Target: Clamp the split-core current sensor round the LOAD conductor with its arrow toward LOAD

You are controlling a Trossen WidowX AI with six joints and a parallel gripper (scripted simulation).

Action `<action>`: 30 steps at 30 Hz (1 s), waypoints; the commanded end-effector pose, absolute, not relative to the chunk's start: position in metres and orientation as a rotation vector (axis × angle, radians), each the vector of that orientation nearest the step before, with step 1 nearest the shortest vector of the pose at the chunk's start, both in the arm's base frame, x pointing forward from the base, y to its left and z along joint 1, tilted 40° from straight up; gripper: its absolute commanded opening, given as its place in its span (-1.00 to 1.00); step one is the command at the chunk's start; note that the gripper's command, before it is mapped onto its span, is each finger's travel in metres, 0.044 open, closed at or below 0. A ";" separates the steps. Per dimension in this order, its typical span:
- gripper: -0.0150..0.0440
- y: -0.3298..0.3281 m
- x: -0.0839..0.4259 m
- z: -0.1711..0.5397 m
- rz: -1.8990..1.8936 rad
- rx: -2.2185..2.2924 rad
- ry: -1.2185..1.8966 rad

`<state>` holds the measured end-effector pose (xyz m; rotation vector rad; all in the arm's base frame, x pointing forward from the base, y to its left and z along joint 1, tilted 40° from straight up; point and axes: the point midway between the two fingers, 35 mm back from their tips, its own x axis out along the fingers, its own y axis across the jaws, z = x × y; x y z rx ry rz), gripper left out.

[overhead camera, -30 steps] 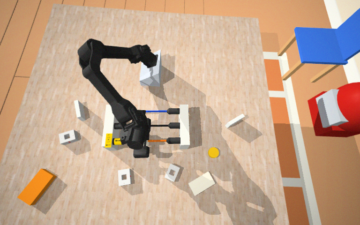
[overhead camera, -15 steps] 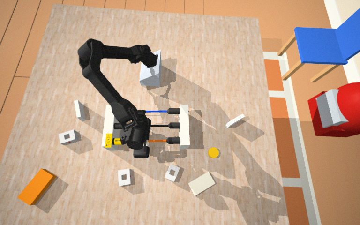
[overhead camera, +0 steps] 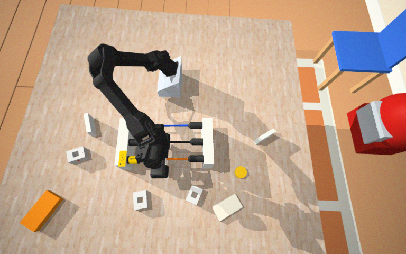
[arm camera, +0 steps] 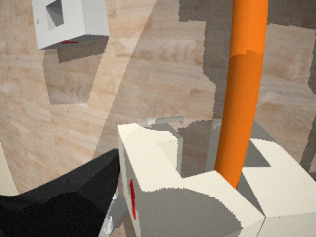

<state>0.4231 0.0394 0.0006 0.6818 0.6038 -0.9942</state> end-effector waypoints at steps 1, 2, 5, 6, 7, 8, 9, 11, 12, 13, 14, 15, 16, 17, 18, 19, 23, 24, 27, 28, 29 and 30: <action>-0.49 0.040 0.424 0.001 -0.994 0.688 0.600; -0.49 0.040 0.424 0.001 -0.994 0.688 0.600; -0.49 0.040 0.423 0.000 -1.000 0.681 0.608; -0.49 0.040 0.424 0.000 -1.007 0.680 0.611; -0.49 0.040 0.424 0.000 -1.015 0.679 0.616; -0.49 0.041 0.424 0.000 -1.025 0.677 0.622; -0.49 0.041 0.425 0.000 -1.037 0.675 0.628; -0.49 0.042 0.425 0.000 -1.063 0.670 0.642; -0.49 0.043 0.426 0.001 -1.077 0.667 0.649; -0.49 0.043 0.426 0.001 -1.090 0.664 0.655; -0.49 0.044 0.426 0.001 -1.104 0.661 0.662; -0.49 0.044 0.426 0.001 -1.117 0.658 0.668; -0.49 0.045 0.426 0.002 -1.131 0.655 0.674; -0.49 0.045 0.426 0.002 -1.145 0.651 0.680; -0.49 0.046 0.426 0.003 -1.159 0.647 0.685; -0.49 0.046 0.426 0.003 -1.173 0.644 0.691; -0.49 0.047 0.424 0.007 -1.229 0.626 0.710; -0.49 0.048 0.424 0.008 -1.243 0.622 0.715; -0.49 0.048 0.423 0.011 -1.286 0.607 0.727; -0.49 0.049 0.422 0.012 -1.298 0.602 0.730; -0.49 0.049 0.422 0.012 -1.303 0.600 0.731; -0.49 0.049 0.422 0.012 -1.306 0.599 0.732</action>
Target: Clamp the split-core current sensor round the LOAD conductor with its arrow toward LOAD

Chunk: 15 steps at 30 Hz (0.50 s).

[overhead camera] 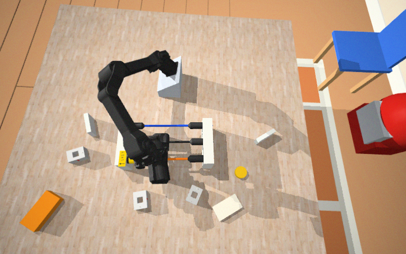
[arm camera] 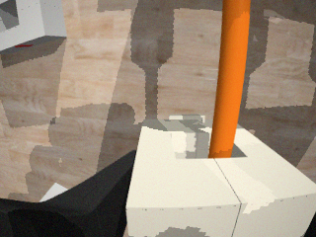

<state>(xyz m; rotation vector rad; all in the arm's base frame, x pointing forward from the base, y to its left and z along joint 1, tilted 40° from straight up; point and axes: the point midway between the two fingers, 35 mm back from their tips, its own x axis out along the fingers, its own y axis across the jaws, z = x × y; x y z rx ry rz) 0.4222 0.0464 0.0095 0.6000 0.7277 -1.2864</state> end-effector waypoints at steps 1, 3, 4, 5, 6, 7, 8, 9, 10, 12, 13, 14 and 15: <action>-0.49 0.046 0.422 0.010 -1.286 0.600 0.728; -0.49 0.046 0.422 0.010 -1.286 0.600 0.728; -0.49 0.046 0.422 0.010 -1.286 0.600 0.728; -0.49 0.046 0.422 0.010 -1.286 0.600 0.728; -0.49 0.046 0.422 0.010 -1.286 0.600 0.728; -0.49 0.046 0.422 0.010 -1.286 0.600 0.728; -0.49 0.046 0.422 0.010 -1.286 0.600 0.728; -0.49 0.046 0.422 0.010 -1.286 0.600 0.728; -0.49 0.046 0.422 0.010 -1.286 0.600 0.728; -0.49 0.046 0.422 0.009 -1.287 0.600 0.728; -0.49 0.046 0.421 0.009 -1.287 0.600 0.728; -0.49 0.046 0.420 0.009 -1.288 0.600 0.728; -0.49 0.046 0.419 0.009 -1.288 0.600 0.729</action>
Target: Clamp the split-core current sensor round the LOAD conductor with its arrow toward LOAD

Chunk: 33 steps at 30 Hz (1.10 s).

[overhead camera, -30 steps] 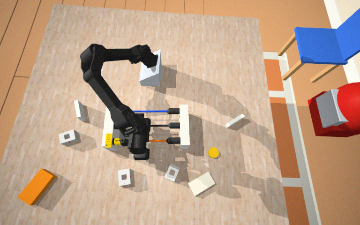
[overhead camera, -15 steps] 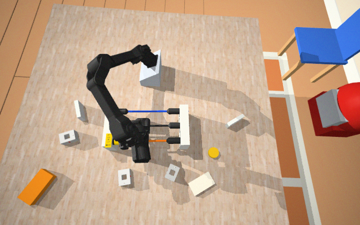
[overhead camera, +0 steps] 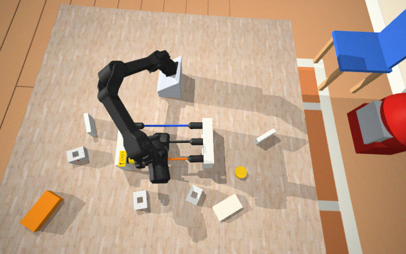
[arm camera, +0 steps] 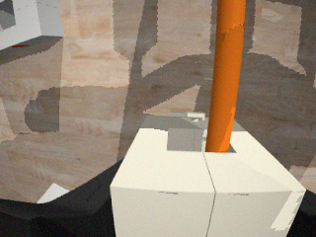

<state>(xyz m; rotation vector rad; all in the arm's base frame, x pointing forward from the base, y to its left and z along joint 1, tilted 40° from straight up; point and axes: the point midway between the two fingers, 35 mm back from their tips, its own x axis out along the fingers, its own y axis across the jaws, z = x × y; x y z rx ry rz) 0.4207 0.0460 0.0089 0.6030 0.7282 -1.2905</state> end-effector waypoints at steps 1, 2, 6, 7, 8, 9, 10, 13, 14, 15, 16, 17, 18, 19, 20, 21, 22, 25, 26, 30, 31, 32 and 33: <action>-0.49 0.046 0.418 0.009 -1.289 0.600 0.729; -0.49 0.045 0.417 0.009 -1.290 0.600 0.729; -0.49 0.045 0.414 0.009 -1.292 0.600 0.730; -0.49 0.045 0.414 0.009 -1.292 0.600 0.730; -0.49 0.045 0.414 0.009 -1.292 0.600 0.730; -0.49 0.045 0.414 0.009 -1.292 0.600 0.730; -0.49 0.045 0.414 0.009 -1.292 0.600 0.730; -0.49 0.044 0.414 0.008 -1.292 0.600 0.730; -0.49 0.043 0.414 0.007 -1.292 0.599 0.731; -0.49 0.042 0.414 0.006 -1.292 0.599 0.731; -0.49 0.042 0.414 0.005 -1.293 0.598 0.731; -0.49 0.041 0.414 0.004 -1.293 0.598 0.731; -0.49 0.040 0.414 0.003 -1.293 0.597 0.732; -0.49 0.039 0.415 0.002 -1.293 0.597 0.732; -0.40 0.041 0.415 0.005 -1.295 0.603 0.727; -0.31 0.041 0.415 0.005 -1.295 0.603 0.727; -0.22 0.041 0.415 0.005 -1.295 0.603 0.727; 0.04 0.041 0.415 0.005 -1.295 0.603 0.727; 0.13 0.041 0.415 0.005 -1.295 0.603 0.727; 0.39 0.041 0.415 0.005 -1.295 0.603 0.727; 0.39 0.041 0.415 0.005 -1.295 0.603 0.727; 0.39 0.041 0.415 0.005 -1.295 0.603 0.727; 0.39 0.041 0.415 0.005 -1.295 0.603 0.727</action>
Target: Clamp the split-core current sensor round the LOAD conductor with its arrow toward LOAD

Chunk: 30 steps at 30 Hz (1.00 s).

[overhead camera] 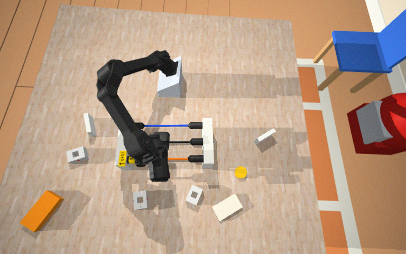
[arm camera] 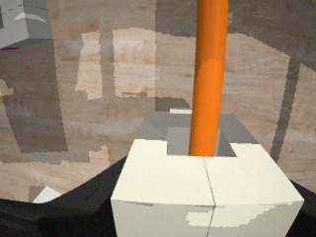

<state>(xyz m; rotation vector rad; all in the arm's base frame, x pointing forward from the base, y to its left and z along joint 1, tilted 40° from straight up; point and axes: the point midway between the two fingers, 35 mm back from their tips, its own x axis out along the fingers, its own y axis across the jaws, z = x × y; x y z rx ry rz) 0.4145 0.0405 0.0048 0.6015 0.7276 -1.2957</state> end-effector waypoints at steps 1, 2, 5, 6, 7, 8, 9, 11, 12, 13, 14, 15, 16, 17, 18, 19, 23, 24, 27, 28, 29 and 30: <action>0.39 0.041 0.415 0.005 -1.295 0.603 0.727; 0.39 0.041 0.415 0.005 -1.295 0.603 0.727; 0.39 0.041 0.415 0.005 -1.295 0.603 0.727; 0.39 0.041 0.415 0.005 -1.295 0.603 0.727; 0.39 0.041 0.415 0.005 -1.295 0.603 0.727; 0.39 0.041 0.415 0.005 -1.295 0.603 0.727; 0.39 0.041 0.415 0.005 -1.295 0.603 0.727; 0.39 0.041 0.415 0.005 -1.295 0.603 0.727; 0.39 0.041 0.415 0.005 -1.295 0.603 0.727; 0.39 0.041 0.415 0.005 -1.295 0.603 0.727; 0.39 0.041 0.415 0.005 -1.295 0.603 0.727; 0.39 0.041 0.415 0.005 -1.295 0.603 0.727; 0.39 0.041 0.415 0.005 -1.295 0.603 0.727; 0.39 0.041 0.415 0.005 -1.295 0.603 0.727; 0.39 0.041 0.415 0.005 -1.295 0.603 0.727; 0.39 0.041 0.415 0.005 -1.295 0.603 0.727; 0.39 0.041 0.415 0.005 -1.295 0.603 0.727; 0.39 0.041 0.415 0.005 -1.295 0.603 0.727; 0.39 0.041 0.415 0.005 -1.295 0.603 0.727; 0.39 0.041 0.415 0.005 -1.295 0.603 0.727; 0.39 0.041 0.415 0.005 -1.295 0.603 0.727; 0.48 0.041 0.415 0.005 -1.295 0.603 0.727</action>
